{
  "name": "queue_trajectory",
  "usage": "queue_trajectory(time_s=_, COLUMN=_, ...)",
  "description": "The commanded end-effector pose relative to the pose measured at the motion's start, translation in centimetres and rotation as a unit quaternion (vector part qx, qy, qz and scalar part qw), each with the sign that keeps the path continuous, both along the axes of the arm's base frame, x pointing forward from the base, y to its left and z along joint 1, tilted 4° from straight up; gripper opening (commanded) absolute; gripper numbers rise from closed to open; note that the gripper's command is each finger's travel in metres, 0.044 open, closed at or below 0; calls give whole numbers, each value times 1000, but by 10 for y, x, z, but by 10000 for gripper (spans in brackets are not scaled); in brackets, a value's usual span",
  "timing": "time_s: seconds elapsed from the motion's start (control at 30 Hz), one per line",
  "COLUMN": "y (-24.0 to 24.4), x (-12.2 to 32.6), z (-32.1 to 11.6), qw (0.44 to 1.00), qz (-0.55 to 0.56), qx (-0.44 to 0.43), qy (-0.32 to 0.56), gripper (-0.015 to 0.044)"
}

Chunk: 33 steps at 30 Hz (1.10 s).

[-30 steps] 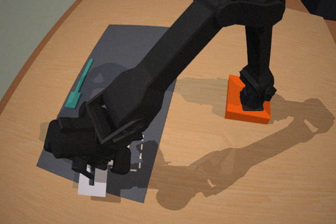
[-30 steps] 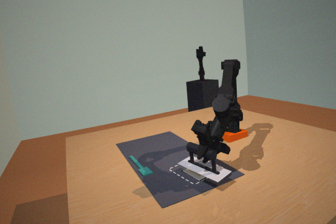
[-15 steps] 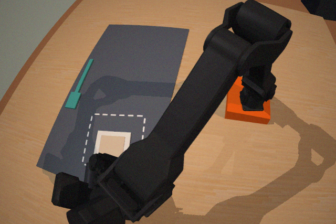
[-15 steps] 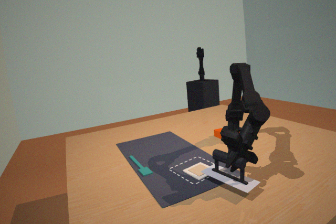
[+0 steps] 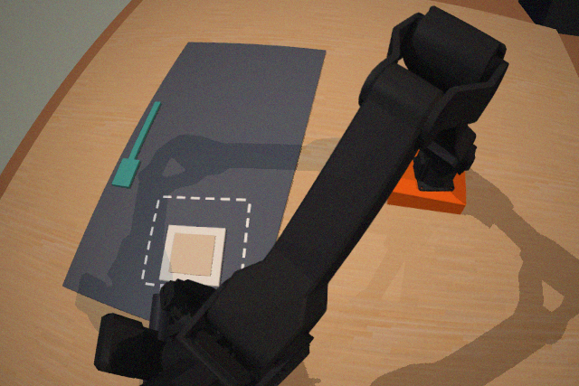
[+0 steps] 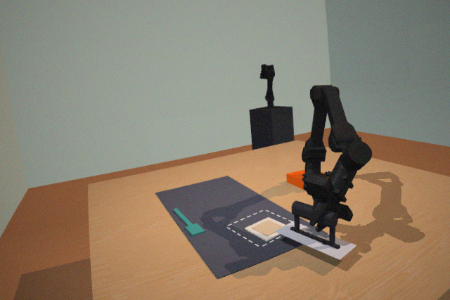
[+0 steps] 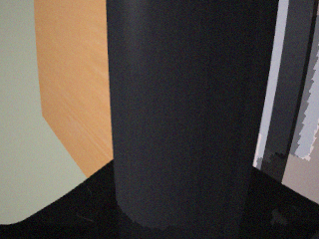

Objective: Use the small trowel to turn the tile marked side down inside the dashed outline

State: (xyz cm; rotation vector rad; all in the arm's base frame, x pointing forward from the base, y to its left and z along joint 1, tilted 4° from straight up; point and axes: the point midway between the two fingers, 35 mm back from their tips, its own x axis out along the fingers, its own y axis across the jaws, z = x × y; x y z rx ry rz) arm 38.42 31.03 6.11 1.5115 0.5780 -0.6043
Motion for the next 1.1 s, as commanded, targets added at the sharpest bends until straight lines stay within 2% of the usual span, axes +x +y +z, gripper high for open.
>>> queue_trajectory(time_s=0.0, y=1, x=3, z=1, qw=1000, qz=-4, qx=3, qy=-8, gripper=0)
queue_trajectory(time_s=0.67, y=2, x=3, z=-31, qw=1000, qz=-4, qx=4, qy=-8, gripper=0)
queue_trajectory(time_s=1.07, y=-12, x=3, z=-33, qw=1000, qz=-4, qx=3, qy=-8, gripper=0)
